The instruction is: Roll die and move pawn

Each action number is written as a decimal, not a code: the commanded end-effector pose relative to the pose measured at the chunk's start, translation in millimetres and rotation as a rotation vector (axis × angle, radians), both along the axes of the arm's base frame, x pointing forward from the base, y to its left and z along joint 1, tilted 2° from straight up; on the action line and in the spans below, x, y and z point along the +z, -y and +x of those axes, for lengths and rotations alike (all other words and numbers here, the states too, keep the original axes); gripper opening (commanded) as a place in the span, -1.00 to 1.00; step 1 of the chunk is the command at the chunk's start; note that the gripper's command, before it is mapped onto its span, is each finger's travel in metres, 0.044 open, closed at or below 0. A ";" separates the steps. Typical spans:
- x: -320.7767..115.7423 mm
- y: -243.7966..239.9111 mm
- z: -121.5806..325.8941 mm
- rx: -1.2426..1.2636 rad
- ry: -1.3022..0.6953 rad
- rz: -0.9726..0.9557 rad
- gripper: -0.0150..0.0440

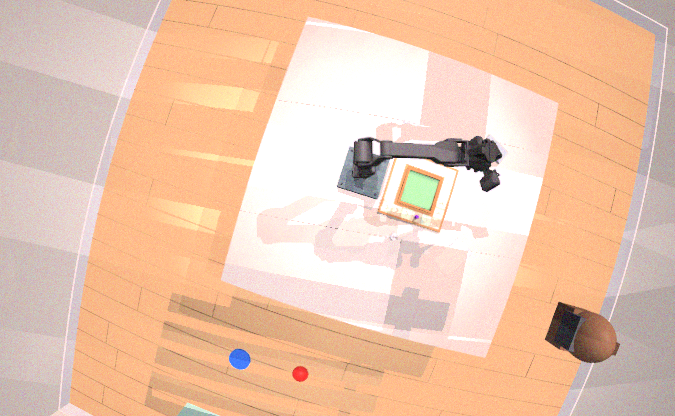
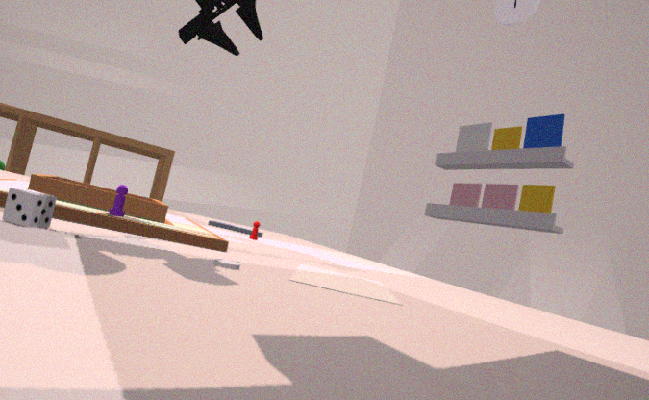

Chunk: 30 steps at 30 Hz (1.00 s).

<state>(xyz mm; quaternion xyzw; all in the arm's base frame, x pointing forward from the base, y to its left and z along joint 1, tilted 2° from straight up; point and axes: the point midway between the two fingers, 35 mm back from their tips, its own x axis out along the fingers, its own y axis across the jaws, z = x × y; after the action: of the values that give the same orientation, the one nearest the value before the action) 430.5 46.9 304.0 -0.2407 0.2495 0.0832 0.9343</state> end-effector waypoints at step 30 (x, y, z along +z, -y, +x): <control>-254.6 306.6 -239.7 -1.075 -0.942 0.555 0.44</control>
<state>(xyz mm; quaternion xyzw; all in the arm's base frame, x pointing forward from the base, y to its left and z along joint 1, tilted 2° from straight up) 194.4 -263.7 52.6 0.2057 0.6712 -0.2312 0.6736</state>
